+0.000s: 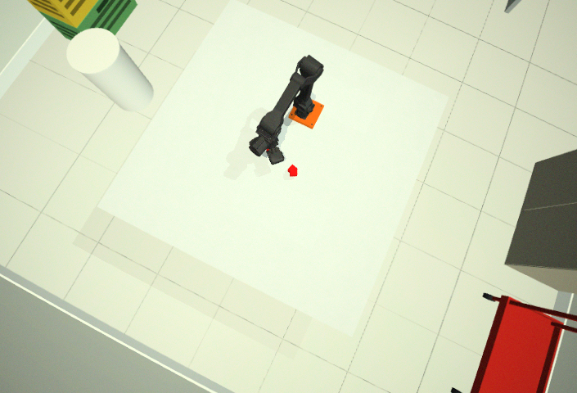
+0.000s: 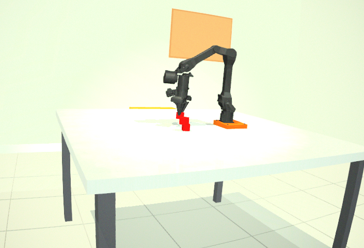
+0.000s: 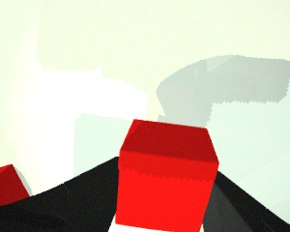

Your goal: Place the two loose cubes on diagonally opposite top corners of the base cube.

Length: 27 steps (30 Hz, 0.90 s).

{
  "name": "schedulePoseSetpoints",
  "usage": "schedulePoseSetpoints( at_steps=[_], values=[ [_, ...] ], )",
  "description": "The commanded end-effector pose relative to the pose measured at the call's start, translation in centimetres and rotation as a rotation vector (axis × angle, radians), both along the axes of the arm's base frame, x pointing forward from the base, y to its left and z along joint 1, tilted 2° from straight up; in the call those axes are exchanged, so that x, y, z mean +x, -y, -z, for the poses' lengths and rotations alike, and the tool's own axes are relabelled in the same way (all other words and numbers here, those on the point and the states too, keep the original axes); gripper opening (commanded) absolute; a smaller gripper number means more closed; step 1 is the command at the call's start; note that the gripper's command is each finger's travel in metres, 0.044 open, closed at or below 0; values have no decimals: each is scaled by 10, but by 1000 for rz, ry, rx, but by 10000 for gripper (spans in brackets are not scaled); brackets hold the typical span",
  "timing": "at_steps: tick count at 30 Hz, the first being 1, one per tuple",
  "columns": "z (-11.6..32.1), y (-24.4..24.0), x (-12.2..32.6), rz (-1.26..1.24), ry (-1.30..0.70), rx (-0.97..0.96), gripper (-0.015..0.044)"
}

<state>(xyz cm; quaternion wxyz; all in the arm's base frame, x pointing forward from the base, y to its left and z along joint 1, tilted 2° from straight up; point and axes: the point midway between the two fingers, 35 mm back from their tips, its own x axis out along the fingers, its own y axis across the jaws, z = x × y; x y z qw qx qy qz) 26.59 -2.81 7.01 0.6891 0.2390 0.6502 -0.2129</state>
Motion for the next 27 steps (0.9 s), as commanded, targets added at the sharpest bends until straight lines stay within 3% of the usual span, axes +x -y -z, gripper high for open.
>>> schedulePoseSetpoints(
  at_steps=[1, 27],
  values=[
    [-6, 1, 1, 3, 4, -3, 105],
    [-27, 1, -2, 1, -9, 2, 105]
  ],
)
